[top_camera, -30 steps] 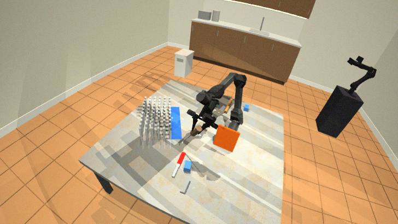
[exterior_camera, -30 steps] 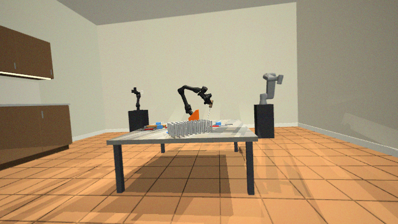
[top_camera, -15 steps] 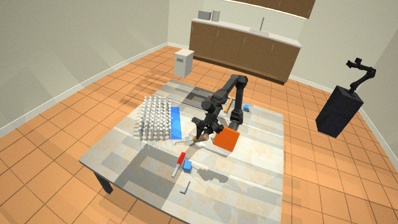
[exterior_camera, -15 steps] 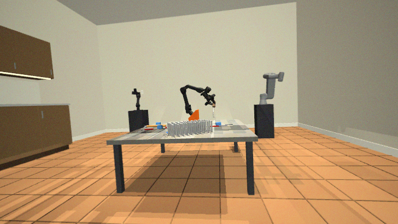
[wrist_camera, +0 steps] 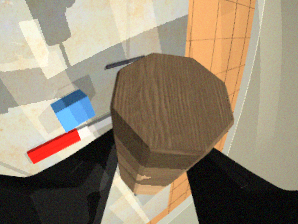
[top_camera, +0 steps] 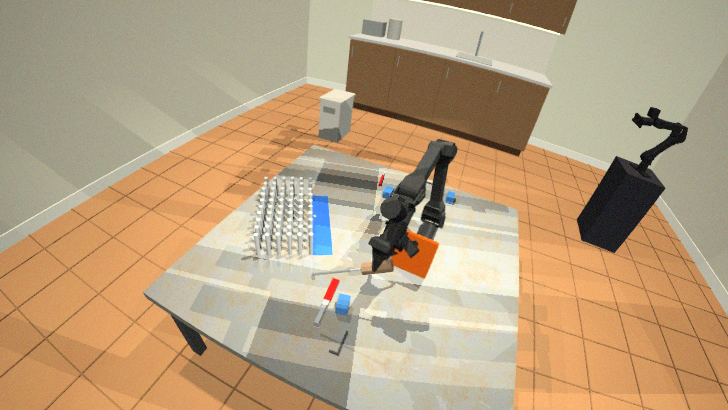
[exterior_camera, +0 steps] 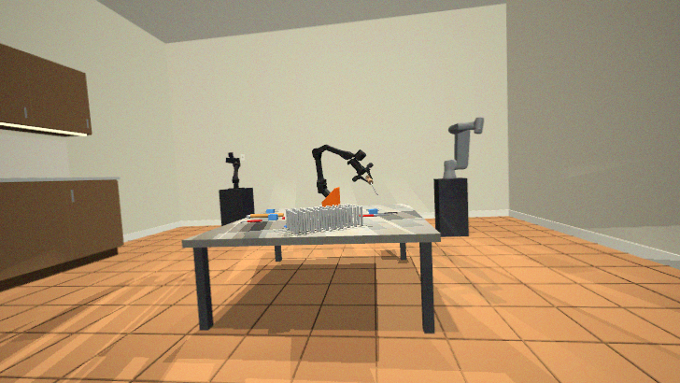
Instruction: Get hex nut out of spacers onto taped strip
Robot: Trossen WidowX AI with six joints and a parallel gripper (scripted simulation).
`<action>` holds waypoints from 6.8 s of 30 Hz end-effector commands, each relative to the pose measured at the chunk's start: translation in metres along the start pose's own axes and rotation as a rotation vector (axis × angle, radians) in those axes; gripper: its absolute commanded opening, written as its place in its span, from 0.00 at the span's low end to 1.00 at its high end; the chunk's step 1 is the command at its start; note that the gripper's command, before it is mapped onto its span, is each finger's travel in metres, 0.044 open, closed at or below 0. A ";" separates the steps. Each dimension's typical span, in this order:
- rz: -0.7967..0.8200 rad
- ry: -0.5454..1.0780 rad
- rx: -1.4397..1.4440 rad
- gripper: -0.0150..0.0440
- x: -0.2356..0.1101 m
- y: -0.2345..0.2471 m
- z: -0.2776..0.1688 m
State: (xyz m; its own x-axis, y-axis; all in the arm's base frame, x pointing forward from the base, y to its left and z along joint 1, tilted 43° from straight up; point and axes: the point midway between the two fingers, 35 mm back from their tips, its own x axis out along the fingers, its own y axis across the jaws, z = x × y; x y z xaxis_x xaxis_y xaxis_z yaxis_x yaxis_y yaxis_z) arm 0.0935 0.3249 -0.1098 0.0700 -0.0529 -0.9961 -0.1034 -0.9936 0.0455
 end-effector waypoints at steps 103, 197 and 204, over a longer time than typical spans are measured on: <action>0.042 -0.085 -1.568 0.25 0.109 0.036 0.151; 0.043 -0.088 -1.568 0.25 0.182 0.103 0.152; 0.043 -0.088 -1.568 0.25 0.186 0.109 0.152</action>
State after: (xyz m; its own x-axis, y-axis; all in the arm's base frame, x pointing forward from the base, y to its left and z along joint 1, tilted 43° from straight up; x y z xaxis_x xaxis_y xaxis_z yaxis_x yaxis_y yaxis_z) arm -0.0543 0.2238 -0.3014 0.0379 -0.1356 -0.9900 0.9936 -0.1001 0.0518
